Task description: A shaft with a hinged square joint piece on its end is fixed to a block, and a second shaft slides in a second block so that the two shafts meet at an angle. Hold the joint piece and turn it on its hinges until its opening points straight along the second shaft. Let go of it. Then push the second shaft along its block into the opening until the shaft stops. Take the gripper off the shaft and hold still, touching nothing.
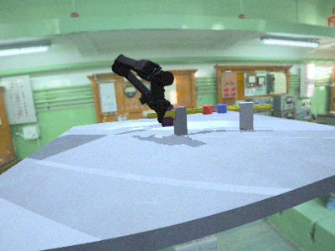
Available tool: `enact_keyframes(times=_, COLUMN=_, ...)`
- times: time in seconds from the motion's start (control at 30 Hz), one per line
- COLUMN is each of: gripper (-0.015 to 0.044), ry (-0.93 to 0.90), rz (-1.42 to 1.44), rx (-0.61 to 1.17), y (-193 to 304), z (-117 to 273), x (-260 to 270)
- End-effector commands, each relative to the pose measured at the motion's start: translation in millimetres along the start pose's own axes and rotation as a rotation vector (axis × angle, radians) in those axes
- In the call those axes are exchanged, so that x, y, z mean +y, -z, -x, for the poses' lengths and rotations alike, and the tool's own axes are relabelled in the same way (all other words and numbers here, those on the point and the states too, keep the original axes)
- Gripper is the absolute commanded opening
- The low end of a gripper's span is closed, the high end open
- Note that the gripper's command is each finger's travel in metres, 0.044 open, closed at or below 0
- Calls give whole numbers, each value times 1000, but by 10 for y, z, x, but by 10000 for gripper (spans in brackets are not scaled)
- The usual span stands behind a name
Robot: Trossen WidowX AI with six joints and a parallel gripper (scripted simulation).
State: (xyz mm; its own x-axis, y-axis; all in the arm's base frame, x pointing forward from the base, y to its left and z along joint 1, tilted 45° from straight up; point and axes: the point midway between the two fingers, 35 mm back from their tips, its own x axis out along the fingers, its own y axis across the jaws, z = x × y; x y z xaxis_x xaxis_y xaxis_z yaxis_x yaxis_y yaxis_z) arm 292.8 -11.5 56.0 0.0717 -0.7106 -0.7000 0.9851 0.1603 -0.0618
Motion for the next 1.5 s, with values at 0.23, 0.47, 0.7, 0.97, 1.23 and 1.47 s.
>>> enact_keyframes(times=0.23, gripper=0, ry=1, rz=1, rx=13, y=27, z=3, x=-3)
enact_keyframes(times=0.47, gripper=0, ry=1, rz=1, rx=13, y=27, z=3, x=-3)
enact_keyframes(times=0.7, gripper=67, ry=0, rz=0, rx=0, y=0, z=0, x=0)
enact_keyframes(times=0.97, gripper=224, ry=0, rz=0, rx=0, y=0, z=0, x=0)
enact_keyframes(times=1.23, gripper=434, ry=0, rz=0, rx=0, y=0, z=0, x=0)
enact_keyframes(times=1.47, gripper=440, ry=0, rz=0, rx=0, y=0, z=0, x=0)
